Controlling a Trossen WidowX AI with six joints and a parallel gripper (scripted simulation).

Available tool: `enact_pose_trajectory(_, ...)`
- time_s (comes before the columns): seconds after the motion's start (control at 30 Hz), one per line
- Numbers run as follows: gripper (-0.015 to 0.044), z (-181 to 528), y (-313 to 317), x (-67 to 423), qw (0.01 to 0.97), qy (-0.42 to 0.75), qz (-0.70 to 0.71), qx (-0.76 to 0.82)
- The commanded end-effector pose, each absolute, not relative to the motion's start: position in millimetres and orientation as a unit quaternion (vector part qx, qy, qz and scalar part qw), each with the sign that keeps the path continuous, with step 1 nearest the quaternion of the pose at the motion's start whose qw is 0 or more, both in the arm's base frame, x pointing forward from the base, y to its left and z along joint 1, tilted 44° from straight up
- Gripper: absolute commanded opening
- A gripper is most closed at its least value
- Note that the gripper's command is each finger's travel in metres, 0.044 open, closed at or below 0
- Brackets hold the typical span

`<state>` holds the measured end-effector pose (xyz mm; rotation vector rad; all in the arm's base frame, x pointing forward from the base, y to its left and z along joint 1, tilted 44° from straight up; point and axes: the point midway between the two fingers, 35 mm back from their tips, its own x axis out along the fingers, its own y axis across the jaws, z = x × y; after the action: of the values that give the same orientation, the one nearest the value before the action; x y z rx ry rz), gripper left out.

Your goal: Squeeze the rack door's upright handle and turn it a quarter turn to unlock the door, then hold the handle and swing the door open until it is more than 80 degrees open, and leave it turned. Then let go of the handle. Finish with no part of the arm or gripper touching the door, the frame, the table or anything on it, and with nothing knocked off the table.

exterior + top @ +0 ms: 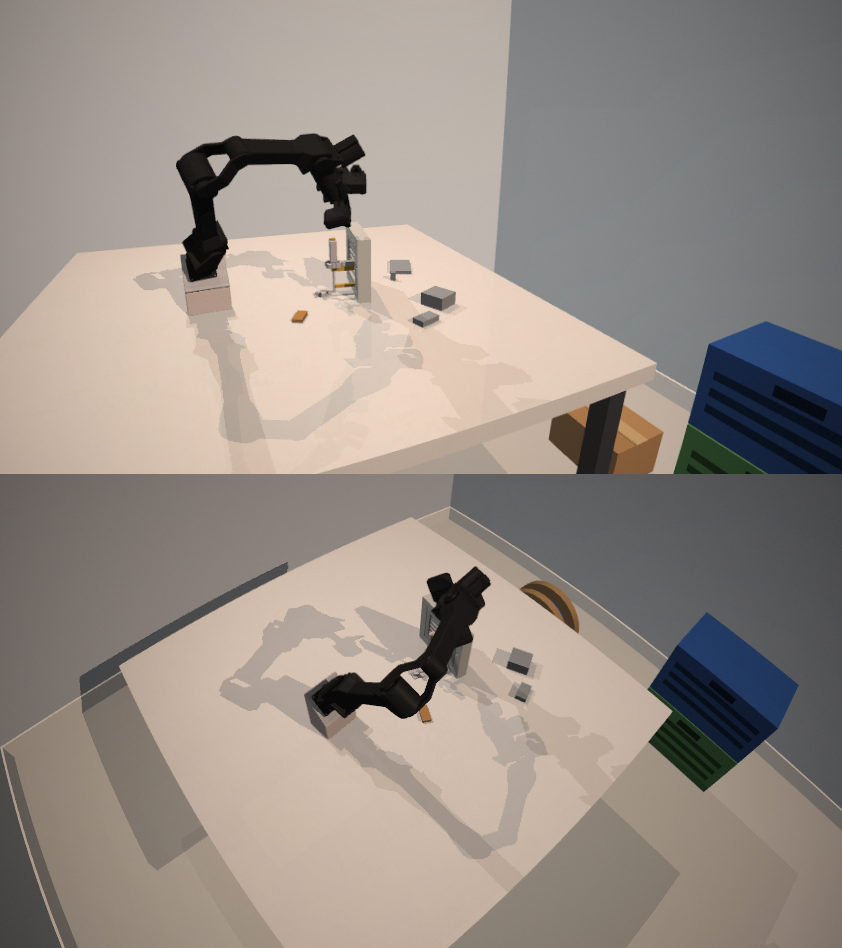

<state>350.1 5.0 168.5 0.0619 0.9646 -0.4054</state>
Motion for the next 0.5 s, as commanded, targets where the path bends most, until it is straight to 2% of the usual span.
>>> enact_pose_trajectory(0.0, 0.0295, 161, 6, 347, 0.842, 0.493, -0.22, 0.012)
enact_pose_trajectory(0.47, 0.0295, 140, 4, 330, 0.743, 0.589, -0.308, -0.082)
